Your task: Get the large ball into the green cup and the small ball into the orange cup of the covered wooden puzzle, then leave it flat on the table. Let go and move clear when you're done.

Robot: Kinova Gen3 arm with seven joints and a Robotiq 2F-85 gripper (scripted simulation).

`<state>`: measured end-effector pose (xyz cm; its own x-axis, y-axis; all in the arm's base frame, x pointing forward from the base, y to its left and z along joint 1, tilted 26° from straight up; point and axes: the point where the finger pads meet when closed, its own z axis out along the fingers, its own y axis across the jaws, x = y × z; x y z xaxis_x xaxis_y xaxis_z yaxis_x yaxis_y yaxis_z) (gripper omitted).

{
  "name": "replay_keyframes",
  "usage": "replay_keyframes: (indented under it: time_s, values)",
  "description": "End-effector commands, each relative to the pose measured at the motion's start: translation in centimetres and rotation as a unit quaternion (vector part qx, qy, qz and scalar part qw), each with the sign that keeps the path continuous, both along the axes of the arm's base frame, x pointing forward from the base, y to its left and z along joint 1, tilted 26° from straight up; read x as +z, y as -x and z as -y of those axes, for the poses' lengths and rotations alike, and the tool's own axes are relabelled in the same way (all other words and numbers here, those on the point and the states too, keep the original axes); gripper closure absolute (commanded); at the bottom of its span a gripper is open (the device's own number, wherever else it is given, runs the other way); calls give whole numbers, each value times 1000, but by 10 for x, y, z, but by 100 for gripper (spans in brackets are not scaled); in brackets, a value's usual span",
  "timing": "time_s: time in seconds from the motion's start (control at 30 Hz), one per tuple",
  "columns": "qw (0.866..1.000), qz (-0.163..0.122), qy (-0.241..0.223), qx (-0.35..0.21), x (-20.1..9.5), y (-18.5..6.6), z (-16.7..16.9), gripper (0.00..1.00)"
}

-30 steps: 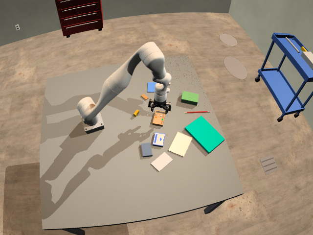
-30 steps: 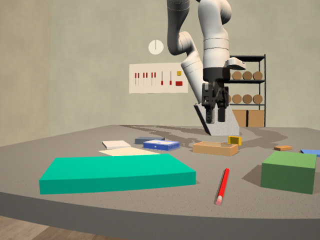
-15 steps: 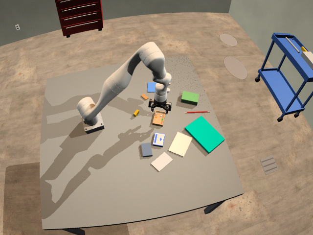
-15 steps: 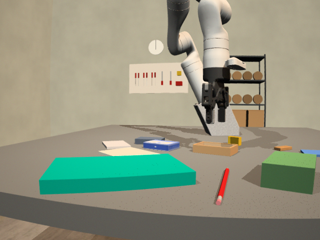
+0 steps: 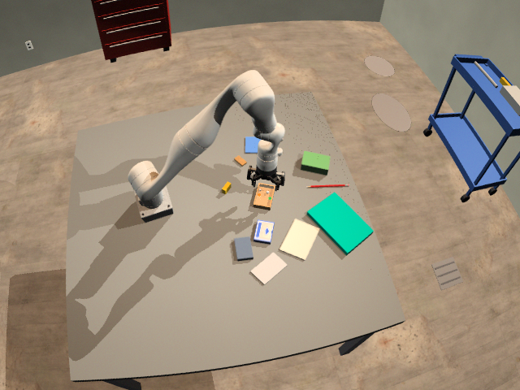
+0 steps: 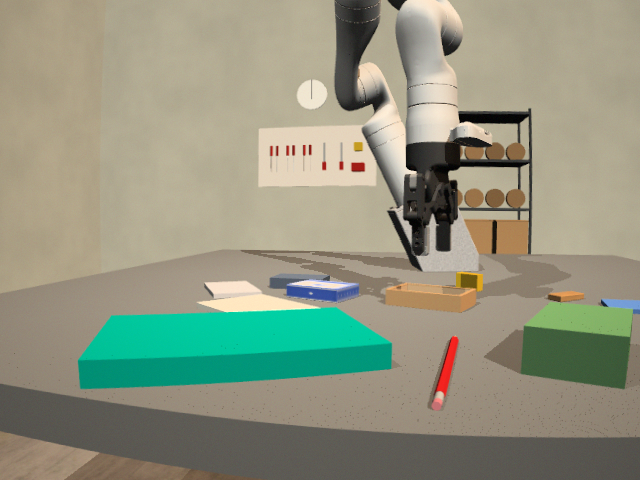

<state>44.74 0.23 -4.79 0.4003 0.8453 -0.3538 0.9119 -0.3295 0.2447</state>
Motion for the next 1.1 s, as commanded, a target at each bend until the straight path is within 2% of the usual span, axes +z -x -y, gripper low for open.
replay_keyframes:
  time_s: [0.0, 1.07]
  values:
    - [1000, -2, 1, 0, -5, 1, 3, 7]
    - [1000, -2, 1, 0, -50, -3, 23, 7]
